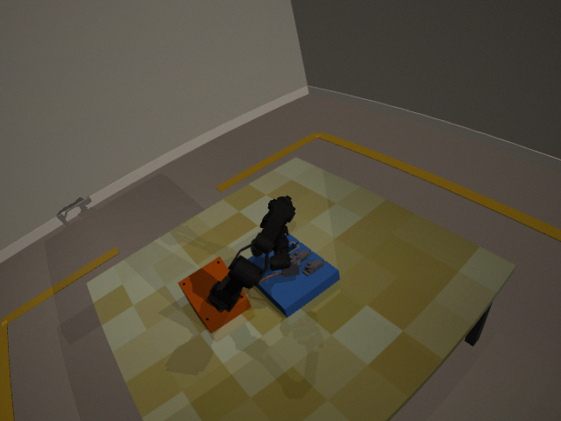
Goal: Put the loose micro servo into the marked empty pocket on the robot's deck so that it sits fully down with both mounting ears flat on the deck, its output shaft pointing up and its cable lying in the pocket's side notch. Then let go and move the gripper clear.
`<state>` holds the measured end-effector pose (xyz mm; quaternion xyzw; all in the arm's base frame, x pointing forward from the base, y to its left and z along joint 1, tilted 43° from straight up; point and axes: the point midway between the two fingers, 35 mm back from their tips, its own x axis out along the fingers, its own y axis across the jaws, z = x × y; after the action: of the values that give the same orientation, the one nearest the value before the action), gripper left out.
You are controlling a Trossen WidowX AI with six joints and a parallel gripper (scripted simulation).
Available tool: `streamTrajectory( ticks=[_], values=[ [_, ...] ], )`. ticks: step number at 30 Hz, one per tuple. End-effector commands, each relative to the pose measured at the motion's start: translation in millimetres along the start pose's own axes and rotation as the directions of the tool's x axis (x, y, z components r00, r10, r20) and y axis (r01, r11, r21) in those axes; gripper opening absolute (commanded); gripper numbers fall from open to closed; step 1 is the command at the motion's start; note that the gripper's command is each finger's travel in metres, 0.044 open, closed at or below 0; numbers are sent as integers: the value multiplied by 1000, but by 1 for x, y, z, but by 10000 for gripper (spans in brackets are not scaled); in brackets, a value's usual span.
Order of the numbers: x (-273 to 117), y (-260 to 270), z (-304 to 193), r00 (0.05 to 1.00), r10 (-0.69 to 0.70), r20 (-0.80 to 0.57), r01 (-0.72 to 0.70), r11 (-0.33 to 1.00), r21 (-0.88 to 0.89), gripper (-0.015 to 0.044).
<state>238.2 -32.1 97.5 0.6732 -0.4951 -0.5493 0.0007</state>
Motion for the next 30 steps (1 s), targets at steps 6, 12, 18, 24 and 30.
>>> streamTrajectory(
  ticks=[6,12,18,24,30],
  values=[
    [-1,-36,23,1000,-5,0,5,1000,-3,0],
    [-1,-63,40,1000,-7,1,7,1000,-3,0],
    [-2,-89,59,1000,-8,2,8,1000,-2,0],
    [-2,-104,69,1000,-9,2,9,1000,-2,0],
    [-2,-104,69,1000,-9,2,8,993,116,0]
  ],
)
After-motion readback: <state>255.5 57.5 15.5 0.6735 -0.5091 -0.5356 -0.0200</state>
